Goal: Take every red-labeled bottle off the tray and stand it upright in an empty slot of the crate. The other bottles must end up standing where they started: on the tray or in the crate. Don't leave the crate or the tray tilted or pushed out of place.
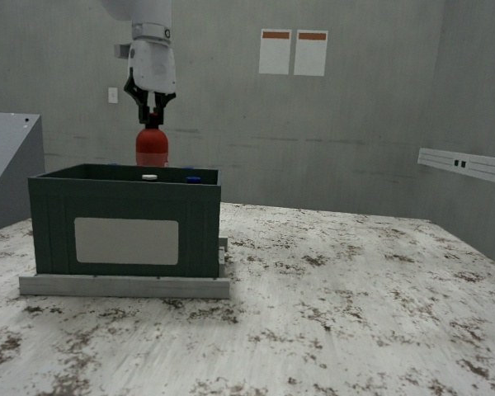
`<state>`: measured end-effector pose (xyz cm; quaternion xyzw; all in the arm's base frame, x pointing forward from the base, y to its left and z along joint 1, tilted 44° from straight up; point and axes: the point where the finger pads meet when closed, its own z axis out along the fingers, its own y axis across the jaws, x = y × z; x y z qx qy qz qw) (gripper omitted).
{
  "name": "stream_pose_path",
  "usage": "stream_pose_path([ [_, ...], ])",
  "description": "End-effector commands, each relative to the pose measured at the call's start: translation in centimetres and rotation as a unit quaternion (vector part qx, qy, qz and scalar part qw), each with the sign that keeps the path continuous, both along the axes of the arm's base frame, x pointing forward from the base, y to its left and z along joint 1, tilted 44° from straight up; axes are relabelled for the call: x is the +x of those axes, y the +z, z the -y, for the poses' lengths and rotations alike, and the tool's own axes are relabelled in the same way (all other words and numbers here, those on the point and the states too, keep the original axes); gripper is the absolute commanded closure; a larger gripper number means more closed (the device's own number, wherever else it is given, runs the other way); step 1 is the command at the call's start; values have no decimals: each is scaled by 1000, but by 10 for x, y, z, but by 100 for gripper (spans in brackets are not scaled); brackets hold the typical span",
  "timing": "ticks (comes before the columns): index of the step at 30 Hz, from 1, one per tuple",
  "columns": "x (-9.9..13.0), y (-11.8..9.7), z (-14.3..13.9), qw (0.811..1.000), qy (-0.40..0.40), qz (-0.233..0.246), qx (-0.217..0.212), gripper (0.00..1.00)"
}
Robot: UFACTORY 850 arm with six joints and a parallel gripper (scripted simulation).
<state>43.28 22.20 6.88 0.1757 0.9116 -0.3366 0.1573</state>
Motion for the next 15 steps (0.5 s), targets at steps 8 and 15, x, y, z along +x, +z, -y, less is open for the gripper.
stream_pose_path([
  [8, -2, 9, -9, 1000, 0, 1, 1, 100],
  [15, -3, 14, -13, 1000, 0, 1, 1, 100],
])
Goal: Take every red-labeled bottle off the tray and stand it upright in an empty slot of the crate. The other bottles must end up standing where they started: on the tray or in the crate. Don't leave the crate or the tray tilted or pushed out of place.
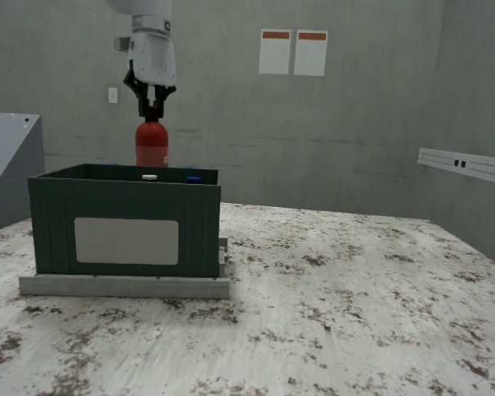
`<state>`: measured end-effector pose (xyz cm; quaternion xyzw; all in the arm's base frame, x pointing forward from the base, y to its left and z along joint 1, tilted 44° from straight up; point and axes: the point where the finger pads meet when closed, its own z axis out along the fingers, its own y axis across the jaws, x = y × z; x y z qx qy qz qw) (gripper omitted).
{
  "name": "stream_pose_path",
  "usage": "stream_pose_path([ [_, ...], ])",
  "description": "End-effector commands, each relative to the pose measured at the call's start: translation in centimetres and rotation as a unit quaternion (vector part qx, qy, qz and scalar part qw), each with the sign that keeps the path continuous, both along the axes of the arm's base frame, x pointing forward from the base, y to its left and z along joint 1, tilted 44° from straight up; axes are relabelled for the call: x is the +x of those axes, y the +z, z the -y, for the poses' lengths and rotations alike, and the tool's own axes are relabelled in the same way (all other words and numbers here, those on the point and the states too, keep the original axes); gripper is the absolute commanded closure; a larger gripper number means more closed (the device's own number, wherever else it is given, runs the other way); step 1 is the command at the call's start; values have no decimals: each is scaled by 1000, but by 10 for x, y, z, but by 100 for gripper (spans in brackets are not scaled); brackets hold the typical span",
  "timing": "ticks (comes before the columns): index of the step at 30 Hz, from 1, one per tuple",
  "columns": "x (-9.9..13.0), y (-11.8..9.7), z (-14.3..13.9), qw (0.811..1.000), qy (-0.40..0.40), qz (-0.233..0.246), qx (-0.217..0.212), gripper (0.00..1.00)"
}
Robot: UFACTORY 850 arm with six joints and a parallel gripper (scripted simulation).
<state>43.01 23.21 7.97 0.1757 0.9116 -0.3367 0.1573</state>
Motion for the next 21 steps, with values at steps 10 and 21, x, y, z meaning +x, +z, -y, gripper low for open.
stream_pose_path([
  [10, -2, 10, -10, 1000, 0, 1, 1, 100],
  [21, -4, 17, -16, 1000, 0, 1, 1, 100],
])
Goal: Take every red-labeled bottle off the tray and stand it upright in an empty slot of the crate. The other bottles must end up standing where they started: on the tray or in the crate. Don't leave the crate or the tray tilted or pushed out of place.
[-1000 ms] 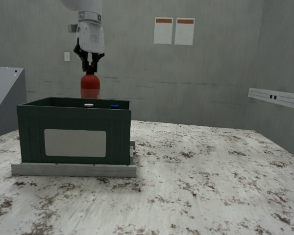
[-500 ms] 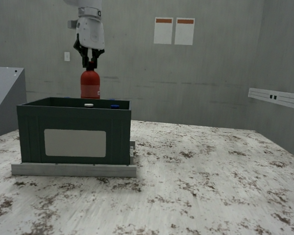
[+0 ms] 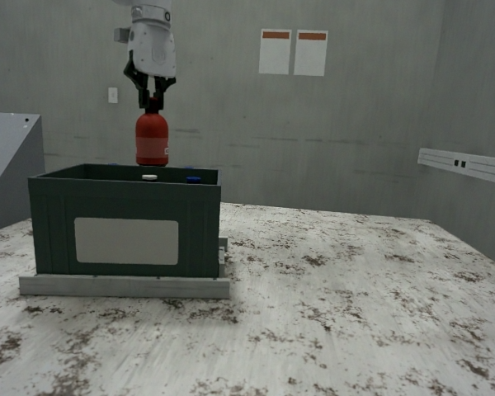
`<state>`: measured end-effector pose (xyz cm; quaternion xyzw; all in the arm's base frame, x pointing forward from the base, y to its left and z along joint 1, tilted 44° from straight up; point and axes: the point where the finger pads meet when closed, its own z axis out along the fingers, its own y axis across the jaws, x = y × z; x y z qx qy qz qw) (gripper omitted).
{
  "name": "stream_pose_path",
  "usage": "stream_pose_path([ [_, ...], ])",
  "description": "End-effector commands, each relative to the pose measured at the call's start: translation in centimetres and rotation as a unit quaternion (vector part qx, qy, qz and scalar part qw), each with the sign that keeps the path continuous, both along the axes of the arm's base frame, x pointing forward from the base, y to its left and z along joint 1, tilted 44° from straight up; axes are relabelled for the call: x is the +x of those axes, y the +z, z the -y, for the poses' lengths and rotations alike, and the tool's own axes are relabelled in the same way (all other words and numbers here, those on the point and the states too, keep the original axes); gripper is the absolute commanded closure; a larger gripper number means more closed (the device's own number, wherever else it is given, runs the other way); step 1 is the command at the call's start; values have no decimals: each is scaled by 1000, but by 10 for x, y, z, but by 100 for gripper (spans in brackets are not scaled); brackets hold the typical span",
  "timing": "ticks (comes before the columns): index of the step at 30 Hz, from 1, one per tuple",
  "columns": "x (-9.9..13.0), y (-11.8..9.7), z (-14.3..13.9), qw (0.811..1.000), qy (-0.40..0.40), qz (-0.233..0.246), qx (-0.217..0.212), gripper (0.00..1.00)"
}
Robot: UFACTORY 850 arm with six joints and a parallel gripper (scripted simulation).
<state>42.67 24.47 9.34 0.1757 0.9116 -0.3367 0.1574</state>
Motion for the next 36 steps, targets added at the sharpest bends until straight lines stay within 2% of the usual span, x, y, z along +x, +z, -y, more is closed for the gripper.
stream_pose_path([
  [1, 0, 3, -4, 1000, 0, 1, 1, 100],
  [36, -4, 16, -16, 1000, 0, 1, 1, 100],
])
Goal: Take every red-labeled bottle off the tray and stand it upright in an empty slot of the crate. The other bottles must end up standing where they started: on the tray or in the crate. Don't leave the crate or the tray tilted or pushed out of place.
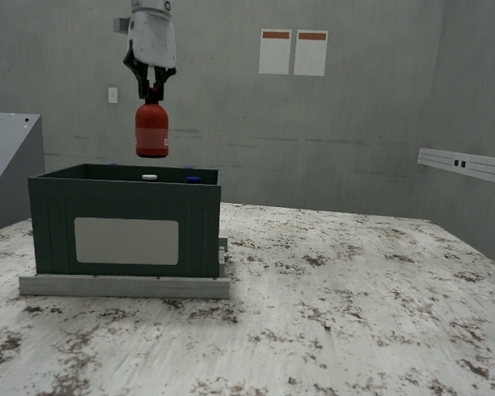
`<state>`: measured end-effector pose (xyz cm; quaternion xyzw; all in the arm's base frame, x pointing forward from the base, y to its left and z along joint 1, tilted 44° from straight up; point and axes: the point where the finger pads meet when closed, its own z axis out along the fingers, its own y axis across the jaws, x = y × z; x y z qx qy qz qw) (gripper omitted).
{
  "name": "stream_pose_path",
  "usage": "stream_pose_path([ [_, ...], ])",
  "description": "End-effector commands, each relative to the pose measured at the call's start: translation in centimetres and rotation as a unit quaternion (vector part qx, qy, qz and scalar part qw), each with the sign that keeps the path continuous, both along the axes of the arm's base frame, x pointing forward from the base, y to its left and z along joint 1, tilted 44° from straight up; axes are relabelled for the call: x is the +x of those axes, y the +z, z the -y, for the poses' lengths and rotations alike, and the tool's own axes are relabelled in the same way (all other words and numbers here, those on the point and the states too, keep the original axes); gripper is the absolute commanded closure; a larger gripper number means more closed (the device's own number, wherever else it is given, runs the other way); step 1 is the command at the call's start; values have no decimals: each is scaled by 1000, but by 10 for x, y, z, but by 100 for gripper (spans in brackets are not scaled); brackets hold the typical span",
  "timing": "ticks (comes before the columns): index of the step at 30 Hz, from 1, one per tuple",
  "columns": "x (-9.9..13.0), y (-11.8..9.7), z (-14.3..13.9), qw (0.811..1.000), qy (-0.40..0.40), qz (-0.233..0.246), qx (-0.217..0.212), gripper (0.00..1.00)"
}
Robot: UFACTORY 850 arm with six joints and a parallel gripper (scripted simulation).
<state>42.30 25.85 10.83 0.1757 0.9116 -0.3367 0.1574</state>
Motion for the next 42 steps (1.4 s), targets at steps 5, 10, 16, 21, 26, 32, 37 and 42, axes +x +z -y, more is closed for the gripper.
stream_pose_path([
  [5, 0, 2, -2, 1000, 0, 1, 1, 100],
  [10, 0, 3, -3, 1000, 0, 1, 1, 100],
  [16, 0, 4, -4, 1000, 0, 1, 1, 100],
  [21, -1, 4, -4, 1000, 0, 1, 1, 100],
  [26, -1, 4, -4, 1000, 0, 1, 1, 100],
  [32, -1, 5, -5, 1000, 0, 1, 1, 100],
  [37, -1, 5, -5, 1000, 0, 1, 1, 100],
  [42, -1, 5, -5, 1000, 0, 1, 1, 100],
])
